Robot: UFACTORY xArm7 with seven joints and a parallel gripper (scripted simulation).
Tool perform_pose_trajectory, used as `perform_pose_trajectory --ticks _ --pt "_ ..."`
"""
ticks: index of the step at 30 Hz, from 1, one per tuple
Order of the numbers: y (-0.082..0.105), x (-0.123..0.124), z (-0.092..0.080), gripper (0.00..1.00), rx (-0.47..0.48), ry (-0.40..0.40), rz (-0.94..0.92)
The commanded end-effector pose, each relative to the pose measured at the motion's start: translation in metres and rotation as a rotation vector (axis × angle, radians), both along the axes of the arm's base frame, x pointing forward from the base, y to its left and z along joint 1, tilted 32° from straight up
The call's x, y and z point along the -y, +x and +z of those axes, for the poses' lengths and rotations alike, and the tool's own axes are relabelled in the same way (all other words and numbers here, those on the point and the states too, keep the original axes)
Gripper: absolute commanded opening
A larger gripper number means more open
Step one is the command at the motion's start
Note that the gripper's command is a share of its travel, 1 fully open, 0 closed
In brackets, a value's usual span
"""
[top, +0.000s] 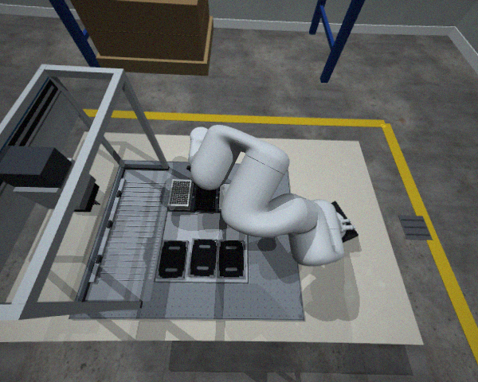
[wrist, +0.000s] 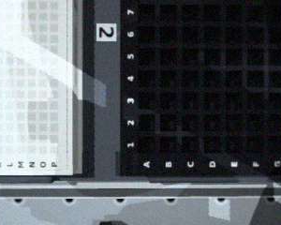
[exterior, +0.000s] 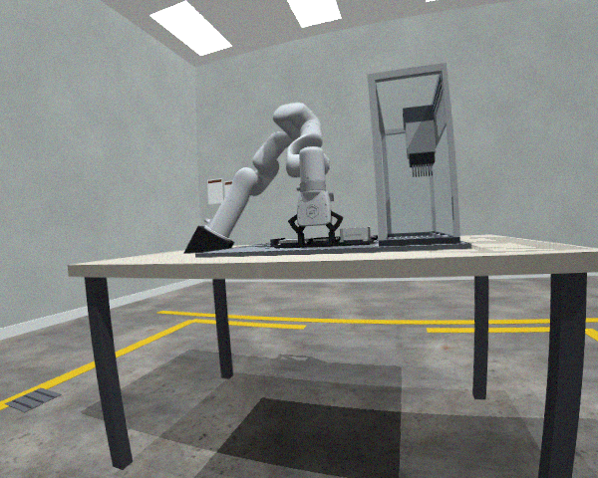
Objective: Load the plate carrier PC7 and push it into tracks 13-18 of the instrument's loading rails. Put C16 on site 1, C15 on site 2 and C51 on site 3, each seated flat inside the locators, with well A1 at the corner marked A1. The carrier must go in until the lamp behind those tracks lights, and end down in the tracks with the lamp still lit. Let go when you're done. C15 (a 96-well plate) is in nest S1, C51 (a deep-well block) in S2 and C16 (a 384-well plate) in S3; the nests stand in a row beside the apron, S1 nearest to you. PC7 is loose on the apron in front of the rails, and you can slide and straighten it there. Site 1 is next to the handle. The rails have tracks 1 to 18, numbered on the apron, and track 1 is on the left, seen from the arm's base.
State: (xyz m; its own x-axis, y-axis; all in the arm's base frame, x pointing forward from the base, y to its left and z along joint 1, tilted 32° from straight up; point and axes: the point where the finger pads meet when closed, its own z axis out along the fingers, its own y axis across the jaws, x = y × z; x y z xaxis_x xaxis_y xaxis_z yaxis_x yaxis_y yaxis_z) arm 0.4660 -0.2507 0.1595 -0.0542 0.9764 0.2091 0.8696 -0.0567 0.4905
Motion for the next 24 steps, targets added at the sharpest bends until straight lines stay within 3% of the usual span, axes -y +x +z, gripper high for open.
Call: perform_pose_trajectory --ticks 1,24 --pt "0.0 0.004 0.001 1.0 0.003 -0.002 -0.002" --pt "0.001 0.018 -0.002 1.0 0.003 -0.002 -0.002"
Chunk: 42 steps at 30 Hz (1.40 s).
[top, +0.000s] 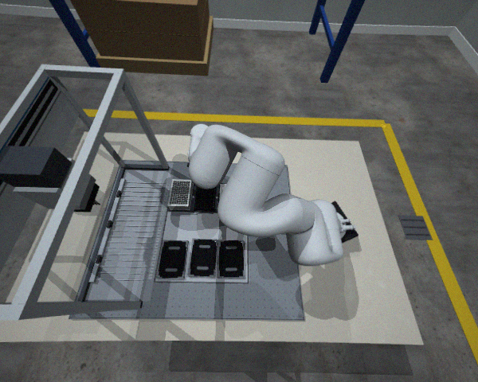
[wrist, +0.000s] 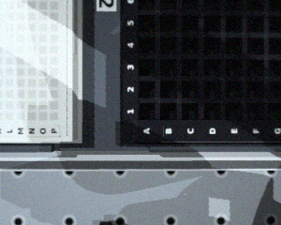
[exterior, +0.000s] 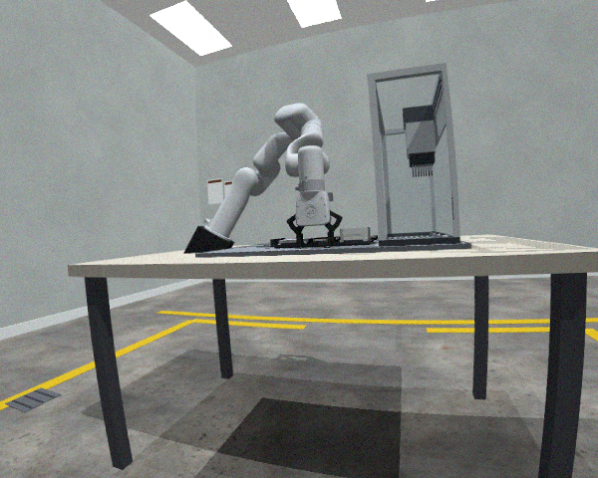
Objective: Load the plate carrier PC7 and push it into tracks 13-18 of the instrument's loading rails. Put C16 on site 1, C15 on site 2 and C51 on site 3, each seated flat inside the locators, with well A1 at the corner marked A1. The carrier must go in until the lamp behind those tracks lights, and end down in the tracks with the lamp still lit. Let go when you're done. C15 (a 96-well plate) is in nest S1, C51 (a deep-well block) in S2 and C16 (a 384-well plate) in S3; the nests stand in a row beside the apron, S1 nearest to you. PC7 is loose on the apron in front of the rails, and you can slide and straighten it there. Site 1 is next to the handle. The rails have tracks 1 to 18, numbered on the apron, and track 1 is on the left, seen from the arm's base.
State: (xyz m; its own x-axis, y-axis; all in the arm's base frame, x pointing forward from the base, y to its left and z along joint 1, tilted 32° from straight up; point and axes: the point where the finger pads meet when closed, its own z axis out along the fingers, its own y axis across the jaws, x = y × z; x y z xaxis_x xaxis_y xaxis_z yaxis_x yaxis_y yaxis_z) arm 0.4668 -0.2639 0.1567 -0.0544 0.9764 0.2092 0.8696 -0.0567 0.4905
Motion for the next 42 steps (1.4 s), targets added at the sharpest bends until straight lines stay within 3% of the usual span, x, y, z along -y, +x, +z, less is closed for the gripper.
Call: perform_pose_trajectory --ticks 1,20,42 --pt "0.0 0.005 0.001 1.0 0.003 -0.002 -0.003" --pt "0.001 0.012 -0.001 1.0 0.003 -0.002 -0.003" --pt "-0.016 0.019 0.028 1.0 0.003 -0.002 -0.003"
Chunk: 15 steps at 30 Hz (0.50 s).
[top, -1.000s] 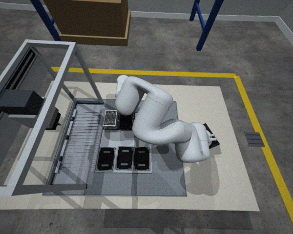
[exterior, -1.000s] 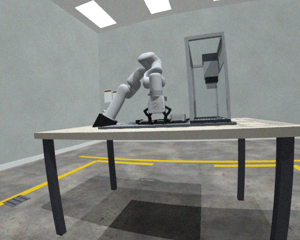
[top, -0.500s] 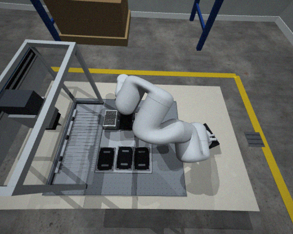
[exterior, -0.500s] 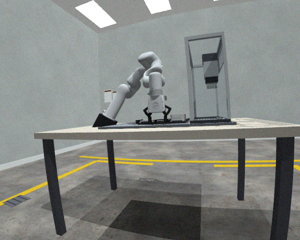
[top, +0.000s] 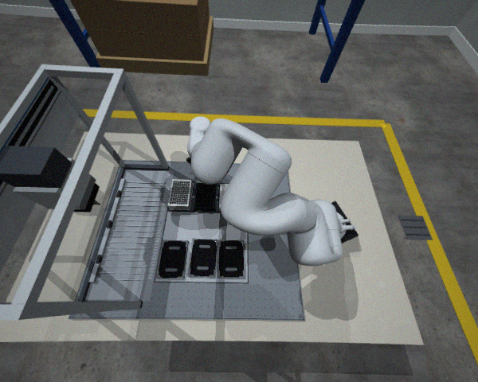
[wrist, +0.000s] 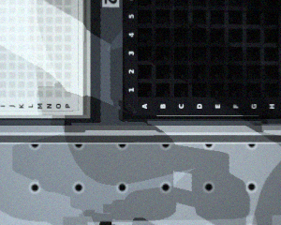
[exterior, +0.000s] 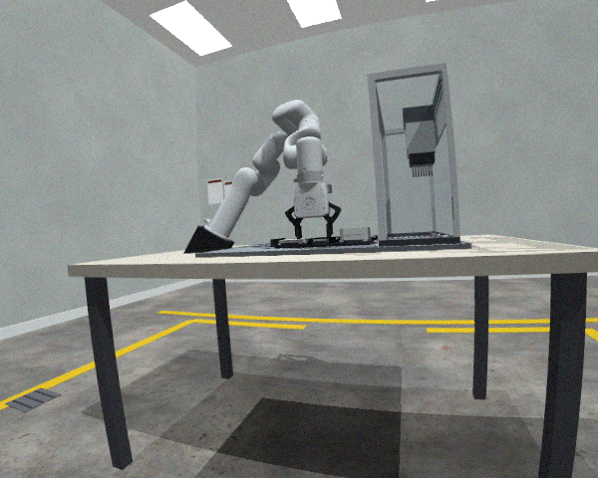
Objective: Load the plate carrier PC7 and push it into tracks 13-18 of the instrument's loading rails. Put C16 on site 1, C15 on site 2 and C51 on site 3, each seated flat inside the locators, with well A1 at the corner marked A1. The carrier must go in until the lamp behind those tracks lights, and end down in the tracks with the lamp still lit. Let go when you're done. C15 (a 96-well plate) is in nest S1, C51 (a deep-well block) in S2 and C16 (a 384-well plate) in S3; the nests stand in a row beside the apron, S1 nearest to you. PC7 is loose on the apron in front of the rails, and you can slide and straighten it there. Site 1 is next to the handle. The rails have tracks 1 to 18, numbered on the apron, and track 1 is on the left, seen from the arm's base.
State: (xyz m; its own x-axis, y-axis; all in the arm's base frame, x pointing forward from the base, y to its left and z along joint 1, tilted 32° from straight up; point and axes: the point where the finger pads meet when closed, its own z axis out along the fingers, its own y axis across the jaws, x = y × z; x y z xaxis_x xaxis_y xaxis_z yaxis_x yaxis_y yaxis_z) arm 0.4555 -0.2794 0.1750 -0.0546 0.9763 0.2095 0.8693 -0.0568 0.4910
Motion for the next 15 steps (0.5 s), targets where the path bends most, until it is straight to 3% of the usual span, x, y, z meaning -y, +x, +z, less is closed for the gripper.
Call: perform_pose_trajectory --ticks 1,15 --pt "-0.005 0.004 0.011 1.0 0.002 -0.002 -0.003" --pt "-0.015 0.008 0.028 1.0 0.002 -0.002 -0.003"
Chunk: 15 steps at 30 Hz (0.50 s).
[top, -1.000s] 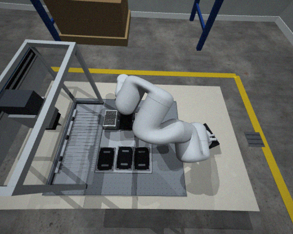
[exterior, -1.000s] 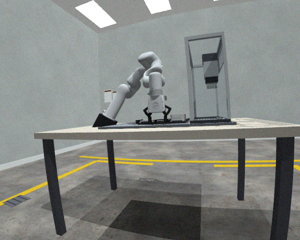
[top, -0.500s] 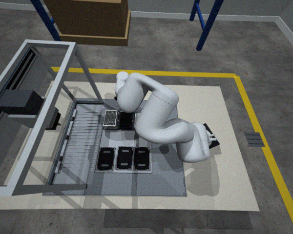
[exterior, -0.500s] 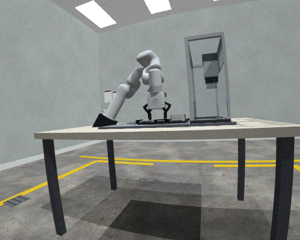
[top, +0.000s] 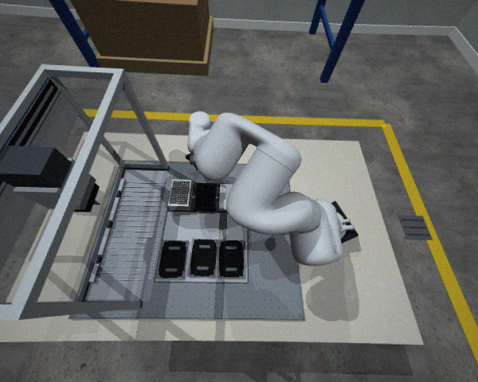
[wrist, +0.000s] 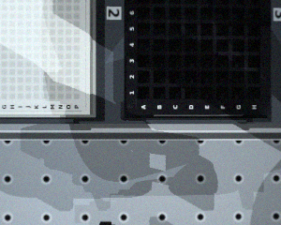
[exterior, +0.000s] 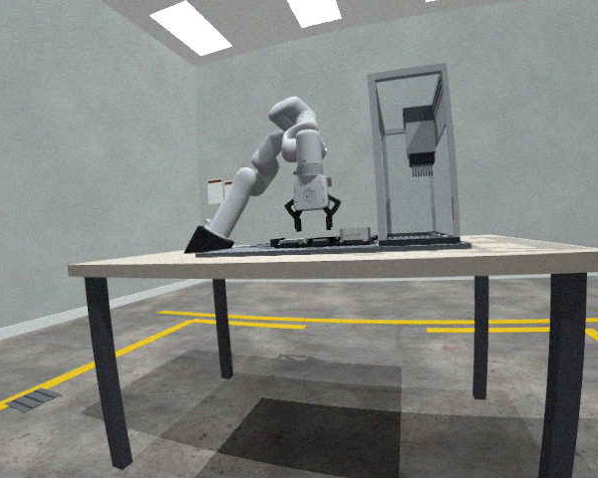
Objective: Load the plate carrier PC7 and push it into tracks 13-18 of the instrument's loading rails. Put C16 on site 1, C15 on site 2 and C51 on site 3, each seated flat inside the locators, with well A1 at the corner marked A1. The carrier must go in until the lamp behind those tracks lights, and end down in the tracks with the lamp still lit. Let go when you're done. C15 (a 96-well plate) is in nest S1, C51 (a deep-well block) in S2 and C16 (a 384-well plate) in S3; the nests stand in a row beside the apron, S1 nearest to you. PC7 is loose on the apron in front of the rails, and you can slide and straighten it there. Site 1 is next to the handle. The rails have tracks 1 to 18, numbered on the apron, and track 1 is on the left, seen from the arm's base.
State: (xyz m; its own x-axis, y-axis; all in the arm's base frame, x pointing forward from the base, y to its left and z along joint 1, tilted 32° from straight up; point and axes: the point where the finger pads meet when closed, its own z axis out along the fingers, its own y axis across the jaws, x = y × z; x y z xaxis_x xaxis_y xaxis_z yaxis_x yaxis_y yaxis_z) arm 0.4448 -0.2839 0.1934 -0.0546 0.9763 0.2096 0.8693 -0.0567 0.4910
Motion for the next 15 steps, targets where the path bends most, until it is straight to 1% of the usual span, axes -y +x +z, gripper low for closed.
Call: perform_pose_trajectory --ticks 1,5,15 --pt "-0.005 0.004 0.011 1.0 0.002 -0.002 -0.003" --pt "-0.007 0.004 0.013 1.0 0.002 -0.002 -0.003" --pt "-0.015 0.008 0.027 1.0 0.002 -0.002 -0.003"
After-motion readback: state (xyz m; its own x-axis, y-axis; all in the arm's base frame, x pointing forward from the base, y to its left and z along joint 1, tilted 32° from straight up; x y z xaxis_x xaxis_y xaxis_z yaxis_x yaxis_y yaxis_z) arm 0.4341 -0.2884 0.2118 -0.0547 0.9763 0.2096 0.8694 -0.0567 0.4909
